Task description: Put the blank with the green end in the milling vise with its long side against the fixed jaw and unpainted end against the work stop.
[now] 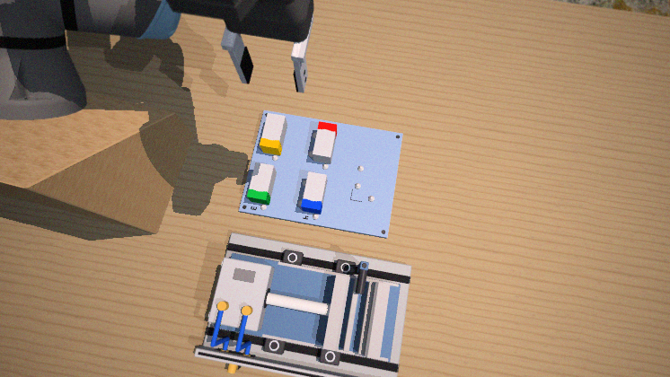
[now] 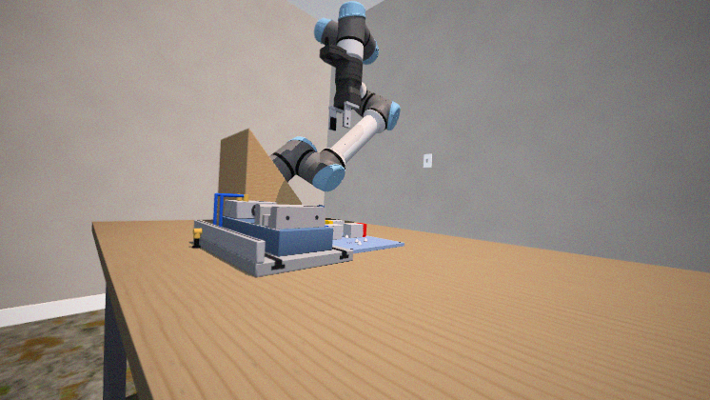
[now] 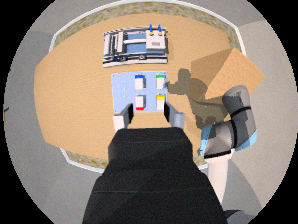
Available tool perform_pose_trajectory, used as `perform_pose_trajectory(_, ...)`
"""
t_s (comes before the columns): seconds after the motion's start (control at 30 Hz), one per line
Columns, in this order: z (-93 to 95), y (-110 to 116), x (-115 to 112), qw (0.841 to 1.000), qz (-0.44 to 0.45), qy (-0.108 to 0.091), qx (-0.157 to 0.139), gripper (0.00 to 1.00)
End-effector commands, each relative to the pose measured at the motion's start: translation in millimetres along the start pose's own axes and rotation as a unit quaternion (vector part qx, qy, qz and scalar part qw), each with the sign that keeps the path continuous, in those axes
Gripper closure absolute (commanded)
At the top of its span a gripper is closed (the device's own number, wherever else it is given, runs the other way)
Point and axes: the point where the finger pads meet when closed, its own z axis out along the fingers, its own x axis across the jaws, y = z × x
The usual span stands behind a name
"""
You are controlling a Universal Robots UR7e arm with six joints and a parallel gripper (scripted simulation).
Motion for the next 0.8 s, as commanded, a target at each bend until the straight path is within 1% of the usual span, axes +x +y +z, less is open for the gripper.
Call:
perform_pose_trajectory(0.0,-0.4,0,0,1.000,0.000,0.000,0.000,0.00)
perform_pose_trajectory(0.1,-0.4,0,0,1.000,0.000,0.000,0.000,0.00)
perform_pose_trajectory(0.27,46.4,-12,13,1.000,0.002,0.000,0.001,0.00)
perform_pose_trajectory(0.67,46.4,-12,13,1.000,0.002,0.000,0.001,0.00)
perform_pose_trajectory(0.77,73.7,-18,21,1.000,0.002,0.000,0.000,0.00)
